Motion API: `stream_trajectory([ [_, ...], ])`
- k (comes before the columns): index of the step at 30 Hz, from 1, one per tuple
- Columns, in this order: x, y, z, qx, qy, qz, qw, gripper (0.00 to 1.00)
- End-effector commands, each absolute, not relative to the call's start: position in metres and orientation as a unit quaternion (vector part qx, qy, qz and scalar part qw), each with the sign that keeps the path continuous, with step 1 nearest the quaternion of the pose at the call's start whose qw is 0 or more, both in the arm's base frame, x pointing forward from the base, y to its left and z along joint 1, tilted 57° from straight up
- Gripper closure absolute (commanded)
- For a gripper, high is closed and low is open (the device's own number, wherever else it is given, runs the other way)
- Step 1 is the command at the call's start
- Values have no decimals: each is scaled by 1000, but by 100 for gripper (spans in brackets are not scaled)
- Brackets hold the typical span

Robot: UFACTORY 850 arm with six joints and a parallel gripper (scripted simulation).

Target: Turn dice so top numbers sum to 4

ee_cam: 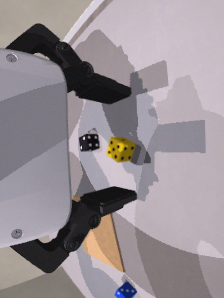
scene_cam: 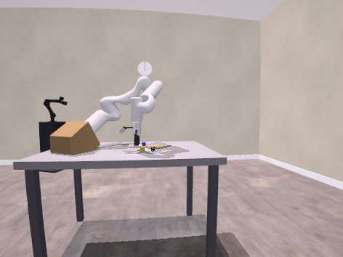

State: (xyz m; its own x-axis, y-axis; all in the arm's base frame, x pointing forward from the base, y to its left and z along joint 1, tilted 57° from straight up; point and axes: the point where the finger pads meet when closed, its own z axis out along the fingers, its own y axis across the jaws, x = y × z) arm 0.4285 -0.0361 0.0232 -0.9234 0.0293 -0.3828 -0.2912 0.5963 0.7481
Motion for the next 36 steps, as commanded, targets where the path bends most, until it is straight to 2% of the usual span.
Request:
stream_trajectory([
  [1,429,-37,23,-75,875,443,181,0],
  [24,428,-36,24,-75,875,443,181,0],
  [36,418,-14,53,-75,875,443,181,0],
])
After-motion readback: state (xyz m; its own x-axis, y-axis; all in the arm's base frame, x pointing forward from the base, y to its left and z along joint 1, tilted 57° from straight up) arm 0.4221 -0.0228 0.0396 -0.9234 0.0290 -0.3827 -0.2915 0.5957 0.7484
